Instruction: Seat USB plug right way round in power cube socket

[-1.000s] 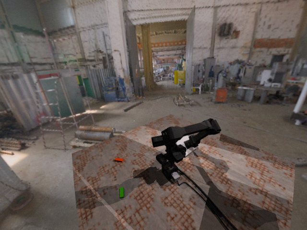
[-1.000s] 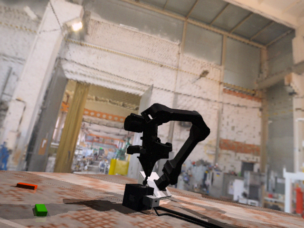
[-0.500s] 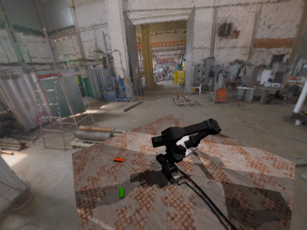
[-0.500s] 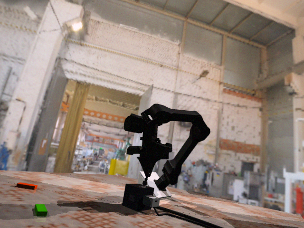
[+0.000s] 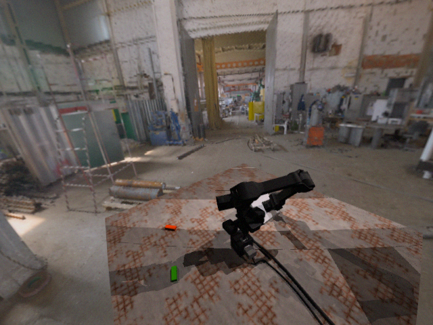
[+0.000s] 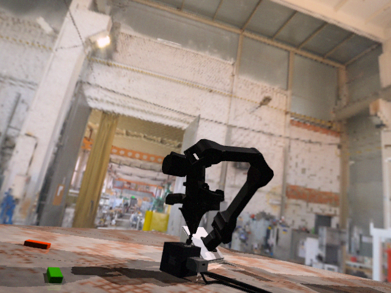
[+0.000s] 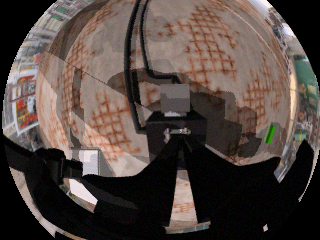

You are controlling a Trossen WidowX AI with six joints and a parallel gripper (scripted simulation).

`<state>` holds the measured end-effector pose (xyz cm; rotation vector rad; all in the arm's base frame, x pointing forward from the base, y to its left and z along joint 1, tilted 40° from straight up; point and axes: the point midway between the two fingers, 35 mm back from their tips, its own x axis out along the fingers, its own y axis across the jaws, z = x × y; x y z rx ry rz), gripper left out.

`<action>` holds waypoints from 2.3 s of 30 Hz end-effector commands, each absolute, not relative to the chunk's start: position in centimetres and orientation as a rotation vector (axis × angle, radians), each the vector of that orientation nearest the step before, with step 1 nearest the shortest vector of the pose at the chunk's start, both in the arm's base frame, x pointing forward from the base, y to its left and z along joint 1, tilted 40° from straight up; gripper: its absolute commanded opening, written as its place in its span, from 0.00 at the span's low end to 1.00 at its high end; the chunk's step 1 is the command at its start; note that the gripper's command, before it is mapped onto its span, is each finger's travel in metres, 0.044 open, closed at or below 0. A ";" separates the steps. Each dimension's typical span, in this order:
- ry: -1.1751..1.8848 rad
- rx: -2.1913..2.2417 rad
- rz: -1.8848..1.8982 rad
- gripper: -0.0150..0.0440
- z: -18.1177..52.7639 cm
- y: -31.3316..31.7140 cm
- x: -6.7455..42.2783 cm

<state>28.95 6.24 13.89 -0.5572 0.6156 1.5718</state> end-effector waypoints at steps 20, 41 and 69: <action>0.613 -0.554 1.570 0.25 13.7 6.5 28.9; 0.613 -0.554 1.570 0.25 13.5 6.6 28.9; 0.613 -0.553 1.570 0.25 13.3 6.8 28.9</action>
